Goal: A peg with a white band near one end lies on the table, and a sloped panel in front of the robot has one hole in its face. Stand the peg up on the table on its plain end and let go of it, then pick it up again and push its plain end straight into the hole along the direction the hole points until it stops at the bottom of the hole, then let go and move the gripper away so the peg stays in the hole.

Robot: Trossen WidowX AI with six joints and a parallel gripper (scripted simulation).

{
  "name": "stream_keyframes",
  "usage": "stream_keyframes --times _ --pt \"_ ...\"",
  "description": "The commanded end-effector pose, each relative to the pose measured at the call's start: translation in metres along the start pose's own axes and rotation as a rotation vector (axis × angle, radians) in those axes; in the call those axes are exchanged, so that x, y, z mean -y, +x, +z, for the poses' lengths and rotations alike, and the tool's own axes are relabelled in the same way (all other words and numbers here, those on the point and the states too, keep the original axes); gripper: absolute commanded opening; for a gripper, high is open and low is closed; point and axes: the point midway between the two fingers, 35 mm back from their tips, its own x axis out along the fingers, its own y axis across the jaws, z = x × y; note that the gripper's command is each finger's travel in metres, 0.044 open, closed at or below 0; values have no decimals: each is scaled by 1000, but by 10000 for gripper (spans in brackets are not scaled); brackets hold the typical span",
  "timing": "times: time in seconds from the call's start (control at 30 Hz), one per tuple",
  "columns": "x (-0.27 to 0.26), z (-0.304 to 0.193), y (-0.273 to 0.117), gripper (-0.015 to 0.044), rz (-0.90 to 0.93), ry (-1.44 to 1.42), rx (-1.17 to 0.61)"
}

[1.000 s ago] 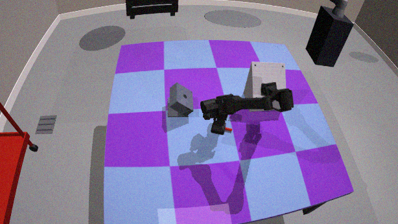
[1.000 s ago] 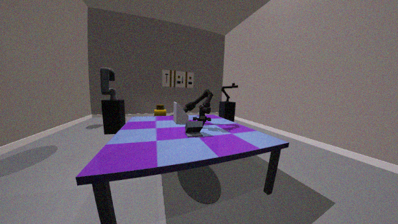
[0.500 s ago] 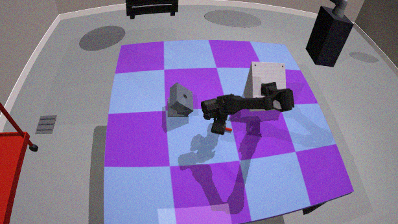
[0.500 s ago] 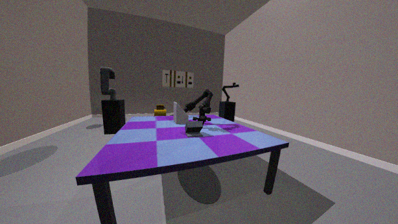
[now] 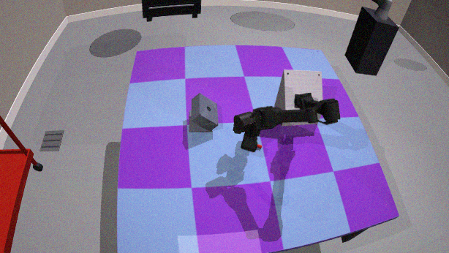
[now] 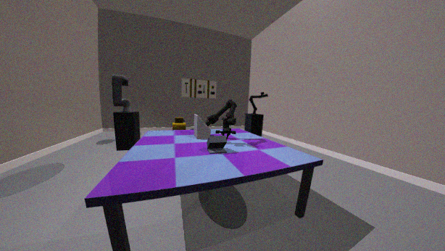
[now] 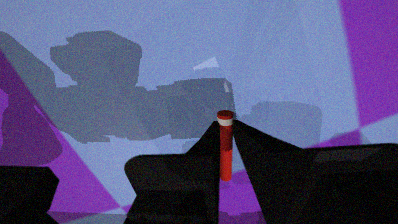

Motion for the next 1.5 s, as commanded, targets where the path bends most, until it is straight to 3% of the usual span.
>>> stream_keyframes --times 0.0,1.47 --pt "0 -2 -3 50 0 1 43" --pt "0 -21 -25 50 1 2 424"
